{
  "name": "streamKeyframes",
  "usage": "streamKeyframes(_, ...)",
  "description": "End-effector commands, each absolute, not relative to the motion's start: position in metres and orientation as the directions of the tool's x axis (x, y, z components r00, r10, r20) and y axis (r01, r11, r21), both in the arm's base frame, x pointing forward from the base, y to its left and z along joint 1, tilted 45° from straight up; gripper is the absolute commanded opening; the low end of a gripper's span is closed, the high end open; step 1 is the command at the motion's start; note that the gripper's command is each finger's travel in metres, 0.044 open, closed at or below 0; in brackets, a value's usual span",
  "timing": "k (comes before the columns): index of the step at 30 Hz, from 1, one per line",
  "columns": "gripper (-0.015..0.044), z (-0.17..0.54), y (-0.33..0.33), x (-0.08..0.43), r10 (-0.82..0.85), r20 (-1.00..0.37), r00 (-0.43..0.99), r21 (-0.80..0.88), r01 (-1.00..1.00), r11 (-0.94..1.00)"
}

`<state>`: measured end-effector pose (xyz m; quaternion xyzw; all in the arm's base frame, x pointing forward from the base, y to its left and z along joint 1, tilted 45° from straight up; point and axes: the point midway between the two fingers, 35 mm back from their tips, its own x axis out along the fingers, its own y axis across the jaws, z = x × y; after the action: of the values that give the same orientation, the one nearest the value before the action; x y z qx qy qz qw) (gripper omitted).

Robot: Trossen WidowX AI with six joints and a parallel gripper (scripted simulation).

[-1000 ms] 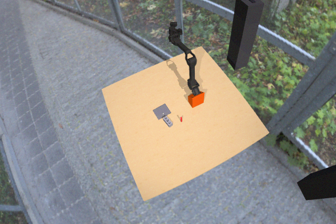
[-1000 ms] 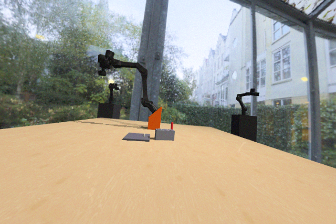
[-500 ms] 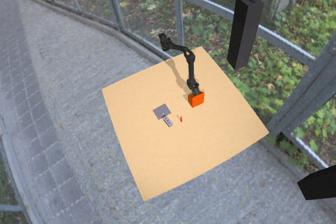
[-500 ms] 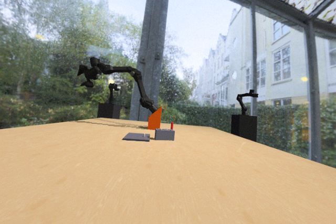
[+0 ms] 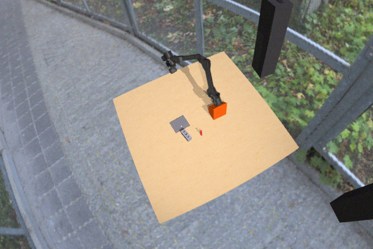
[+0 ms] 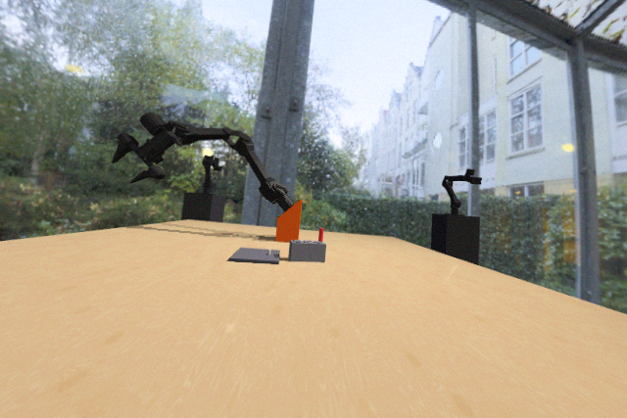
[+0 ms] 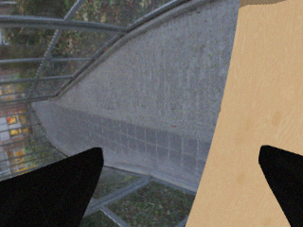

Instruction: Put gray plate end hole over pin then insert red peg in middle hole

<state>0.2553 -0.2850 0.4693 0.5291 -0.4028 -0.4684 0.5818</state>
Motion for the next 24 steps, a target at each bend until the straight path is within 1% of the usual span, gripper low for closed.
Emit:
streamKeyframes(1,0.0440,0.437,-0.276,0.293,-0.947,-0.110,0.301,0.980,0.190,-0.053)
streamKeyframes(9,0.0440,0.343,-0.220,0.387,-0.834,-0.345,0.431,0.894,0.422,-0.151)
streamKeyframes(13,0.0440,0.294,-0.179,0.420,-0.765,-0.450,0.461,0.809,0.572,-0.131)
streamKeyframes(15,0.0440,0.269,-0.155,0.433,-0.730,-0.498,0.468,0.751,0.654,-0.093)
streamKeyframes(18,0.0440,0.236,-0.123,0.446,-0.687,-0.562,0.460,0.688,0.722,-0.080)
streamKeyframes(24,0.0440,0.165,-0.050,0.456,-0.611,-0.678,0.408,0.529,0.848,-0.022)
